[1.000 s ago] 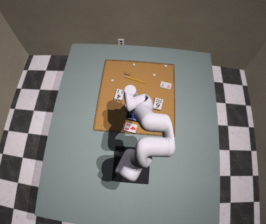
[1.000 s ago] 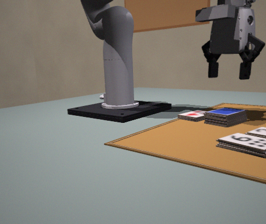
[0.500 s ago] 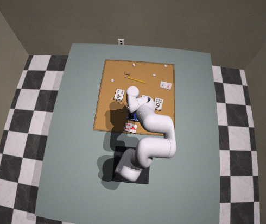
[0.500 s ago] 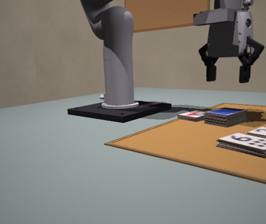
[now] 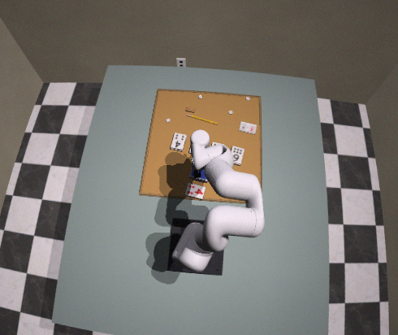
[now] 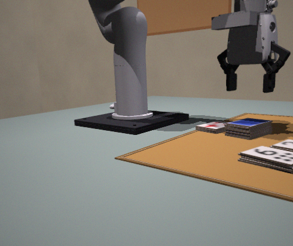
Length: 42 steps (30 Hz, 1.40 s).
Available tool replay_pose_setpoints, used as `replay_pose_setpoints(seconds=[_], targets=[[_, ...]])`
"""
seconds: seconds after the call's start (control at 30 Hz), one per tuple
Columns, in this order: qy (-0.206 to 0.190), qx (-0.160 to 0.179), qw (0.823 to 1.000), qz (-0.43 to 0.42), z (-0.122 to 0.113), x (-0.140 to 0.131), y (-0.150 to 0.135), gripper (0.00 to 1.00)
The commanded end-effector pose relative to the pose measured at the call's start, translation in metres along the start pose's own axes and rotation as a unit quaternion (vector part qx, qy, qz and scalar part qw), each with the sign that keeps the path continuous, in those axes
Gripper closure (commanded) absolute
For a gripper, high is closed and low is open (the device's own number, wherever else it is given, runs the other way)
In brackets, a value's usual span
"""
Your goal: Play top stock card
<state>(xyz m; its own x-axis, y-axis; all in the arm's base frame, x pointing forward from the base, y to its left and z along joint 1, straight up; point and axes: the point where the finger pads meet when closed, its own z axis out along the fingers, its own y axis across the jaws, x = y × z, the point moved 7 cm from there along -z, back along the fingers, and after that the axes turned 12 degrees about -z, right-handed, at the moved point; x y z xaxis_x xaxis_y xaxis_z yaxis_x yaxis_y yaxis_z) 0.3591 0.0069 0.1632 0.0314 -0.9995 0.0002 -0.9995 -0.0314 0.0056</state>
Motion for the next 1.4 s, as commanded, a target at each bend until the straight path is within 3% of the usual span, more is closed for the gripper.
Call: replay_pose_setpoints(seconds=[0.0, 0.33, 0.37, 0.7, 1.37], targets=[[0.0, 0.002, 1.0, 0.0, -0.001, 0.0, -0.001, 0.0], [0.0, 0.002, 1.0, 0.0, -0.001, 0.0, -0.001, 0.0], [0.0, 0.002, 1.0, 0.0, -0.001, 0.0, -0.001, 0.13], [0.0, 0.001, 1.0, 0.0, 0.004, 0.0, -0.001, 0.13], [0.0, 0.001, 1.0, 0.0, 0.04, 0.0, -0.002, 0.13]])
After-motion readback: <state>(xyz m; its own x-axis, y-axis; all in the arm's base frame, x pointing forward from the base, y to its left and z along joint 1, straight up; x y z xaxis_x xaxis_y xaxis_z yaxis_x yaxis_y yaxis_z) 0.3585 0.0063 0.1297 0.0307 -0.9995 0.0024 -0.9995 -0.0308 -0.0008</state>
